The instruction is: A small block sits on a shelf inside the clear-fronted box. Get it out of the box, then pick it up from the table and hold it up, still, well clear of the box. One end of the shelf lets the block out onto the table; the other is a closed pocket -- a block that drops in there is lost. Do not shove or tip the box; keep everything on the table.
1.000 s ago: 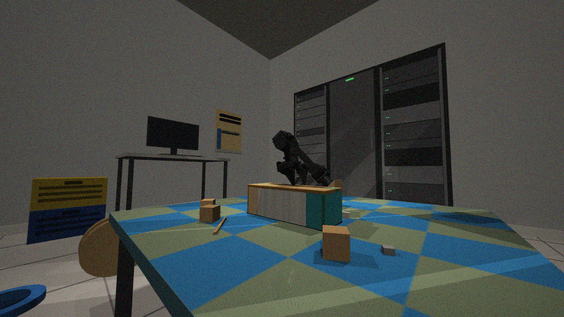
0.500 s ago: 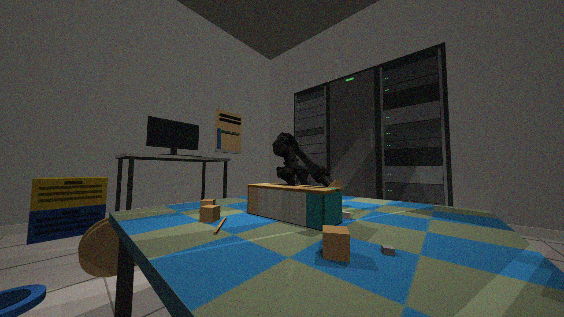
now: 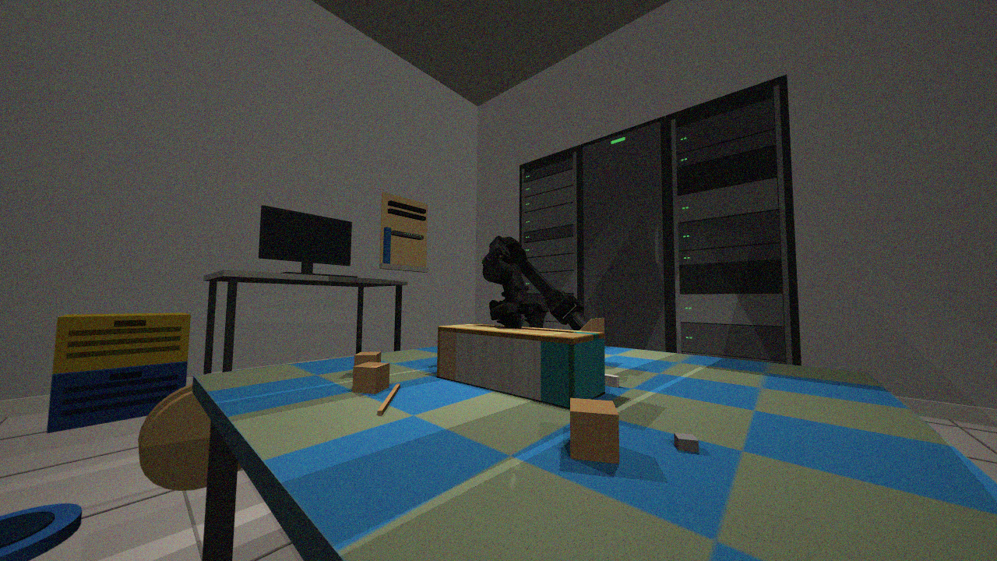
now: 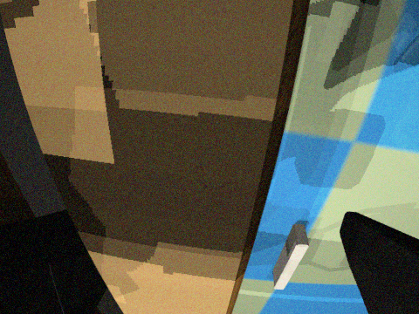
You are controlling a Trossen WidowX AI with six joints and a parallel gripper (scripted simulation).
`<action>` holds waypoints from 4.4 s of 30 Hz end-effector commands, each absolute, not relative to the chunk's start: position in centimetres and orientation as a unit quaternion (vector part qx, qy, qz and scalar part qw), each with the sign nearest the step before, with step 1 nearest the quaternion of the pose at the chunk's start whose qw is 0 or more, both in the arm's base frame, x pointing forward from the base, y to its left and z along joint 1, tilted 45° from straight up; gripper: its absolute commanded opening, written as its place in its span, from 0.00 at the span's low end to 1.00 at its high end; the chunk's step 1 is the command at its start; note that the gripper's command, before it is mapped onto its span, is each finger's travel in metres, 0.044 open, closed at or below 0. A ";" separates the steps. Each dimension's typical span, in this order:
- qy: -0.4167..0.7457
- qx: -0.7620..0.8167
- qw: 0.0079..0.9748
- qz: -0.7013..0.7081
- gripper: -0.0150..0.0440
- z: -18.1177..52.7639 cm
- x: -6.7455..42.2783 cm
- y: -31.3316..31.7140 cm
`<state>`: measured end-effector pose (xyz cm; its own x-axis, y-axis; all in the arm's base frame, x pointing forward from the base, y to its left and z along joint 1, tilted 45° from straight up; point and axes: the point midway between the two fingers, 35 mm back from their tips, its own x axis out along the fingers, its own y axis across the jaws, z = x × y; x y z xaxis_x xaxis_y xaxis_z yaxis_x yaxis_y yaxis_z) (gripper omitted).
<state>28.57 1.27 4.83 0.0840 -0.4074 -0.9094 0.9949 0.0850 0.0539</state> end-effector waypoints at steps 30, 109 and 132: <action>0.384 0.385 0.628 -0.557 0.93 -0.1 28.4 6.2; 0.565 -0.635 0.501 0.163 0.74 -2.5 25.2 18.1; 0.326 -0.846 -0.041 0.419 0.74 -3.4 23.8 19.5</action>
<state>24.51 18.82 -2.57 0.3428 -0.5615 -0.7531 -0.9338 -0.2910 -0.2080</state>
